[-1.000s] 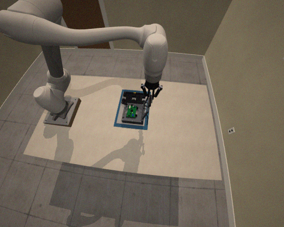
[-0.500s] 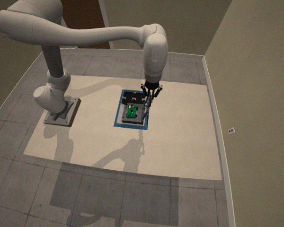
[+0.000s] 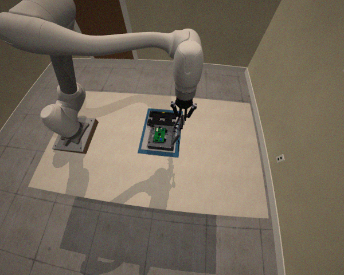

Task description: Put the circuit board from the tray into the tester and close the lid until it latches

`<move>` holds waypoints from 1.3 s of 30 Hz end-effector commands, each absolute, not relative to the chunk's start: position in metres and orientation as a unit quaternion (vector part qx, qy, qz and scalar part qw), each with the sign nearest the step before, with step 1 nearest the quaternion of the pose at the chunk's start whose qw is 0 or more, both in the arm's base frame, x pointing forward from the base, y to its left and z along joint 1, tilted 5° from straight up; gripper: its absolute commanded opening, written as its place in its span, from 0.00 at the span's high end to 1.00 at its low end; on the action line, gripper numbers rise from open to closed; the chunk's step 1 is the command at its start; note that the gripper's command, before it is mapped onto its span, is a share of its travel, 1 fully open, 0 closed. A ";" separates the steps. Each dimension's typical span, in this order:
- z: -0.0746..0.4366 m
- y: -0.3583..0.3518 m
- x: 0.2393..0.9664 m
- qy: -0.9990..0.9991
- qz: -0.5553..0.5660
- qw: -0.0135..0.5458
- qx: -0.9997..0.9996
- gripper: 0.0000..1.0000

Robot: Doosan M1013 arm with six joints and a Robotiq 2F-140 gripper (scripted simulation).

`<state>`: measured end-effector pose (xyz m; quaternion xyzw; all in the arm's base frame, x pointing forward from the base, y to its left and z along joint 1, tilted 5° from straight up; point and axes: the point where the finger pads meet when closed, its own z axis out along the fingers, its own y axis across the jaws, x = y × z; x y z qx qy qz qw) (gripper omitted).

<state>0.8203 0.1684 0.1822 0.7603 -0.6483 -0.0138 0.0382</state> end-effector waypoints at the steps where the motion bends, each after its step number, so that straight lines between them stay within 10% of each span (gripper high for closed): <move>1: 0.182 0.168 0.820 -0.648 -0.014 0.038 0.760 1.00; 39: 0.184 0.168 0.815 -0.648 -0.014 0.038 0.760 1.00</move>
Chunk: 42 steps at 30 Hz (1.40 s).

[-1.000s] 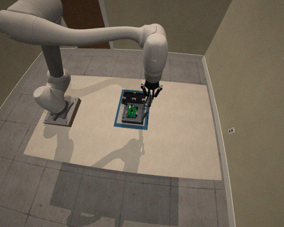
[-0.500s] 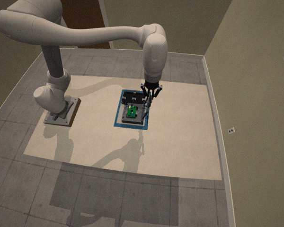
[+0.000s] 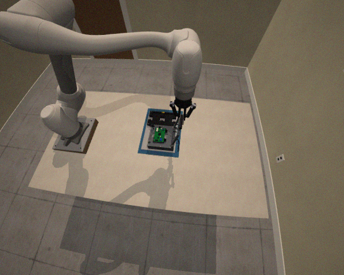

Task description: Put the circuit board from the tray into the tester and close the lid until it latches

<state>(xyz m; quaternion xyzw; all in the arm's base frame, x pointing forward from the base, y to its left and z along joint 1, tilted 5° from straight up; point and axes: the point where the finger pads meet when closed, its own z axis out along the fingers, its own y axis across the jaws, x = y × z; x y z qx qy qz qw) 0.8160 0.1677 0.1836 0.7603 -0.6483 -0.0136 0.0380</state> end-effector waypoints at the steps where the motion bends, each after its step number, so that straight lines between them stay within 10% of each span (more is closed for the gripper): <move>1: 0.184 0.168 0.814 -0.648 -0.014 0.038 0.760 1.00; 42: 0.190 0.164 0.790 -0.648 -0.014 0.038 0.760 1.00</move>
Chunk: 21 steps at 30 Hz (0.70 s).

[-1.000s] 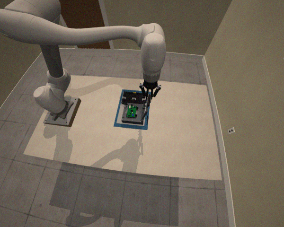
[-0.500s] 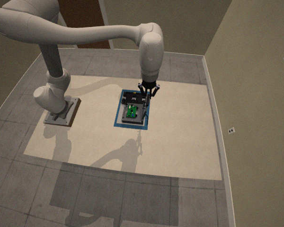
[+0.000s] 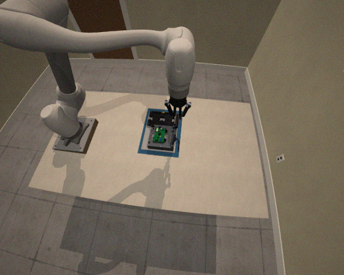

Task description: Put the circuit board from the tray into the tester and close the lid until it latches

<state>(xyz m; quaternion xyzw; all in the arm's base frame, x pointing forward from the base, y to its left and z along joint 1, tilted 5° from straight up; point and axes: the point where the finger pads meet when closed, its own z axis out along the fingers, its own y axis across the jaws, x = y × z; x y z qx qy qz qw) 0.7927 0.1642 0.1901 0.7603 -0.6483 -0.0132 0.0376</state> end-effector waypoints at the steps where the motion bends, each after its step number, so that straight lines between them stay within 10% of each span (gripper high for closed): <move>1: 0.190 0.164 0.789 -0.648 -0.014 0.038 0.760 1.00; 21: 0.192 0.160 0.766 -0.648 -0.014 0.038 0.760 1.00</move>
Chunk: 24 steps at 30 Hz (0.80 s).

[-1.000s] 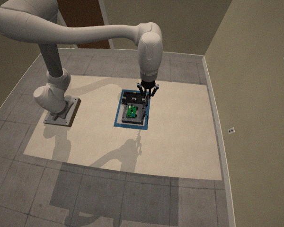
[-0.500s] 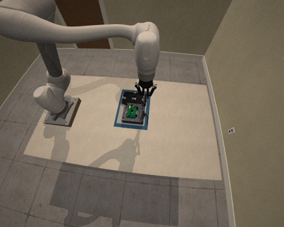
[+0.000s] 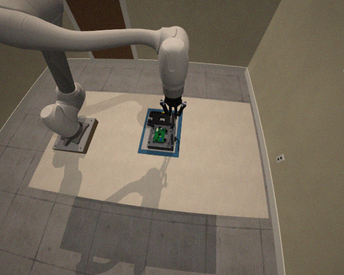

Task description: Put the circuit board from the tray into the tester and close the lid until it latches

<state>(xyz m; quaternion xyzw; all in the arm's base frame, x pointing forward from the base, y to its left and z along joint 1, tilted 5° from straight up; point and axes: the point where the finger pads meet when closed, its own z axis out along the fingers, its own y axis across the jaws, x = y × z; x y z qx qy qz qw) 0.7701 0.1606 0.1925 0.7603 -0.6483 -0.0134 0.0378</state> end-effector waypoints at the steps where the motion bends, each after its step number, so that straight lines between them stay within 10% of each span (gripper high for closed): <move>1: 0.192 0.160 0.765 -0.648 -0.014 0.038 0.760 1.00; 24: 0.190 0.154 0.732 -0.648 -0.014 0.038 0.760 1.00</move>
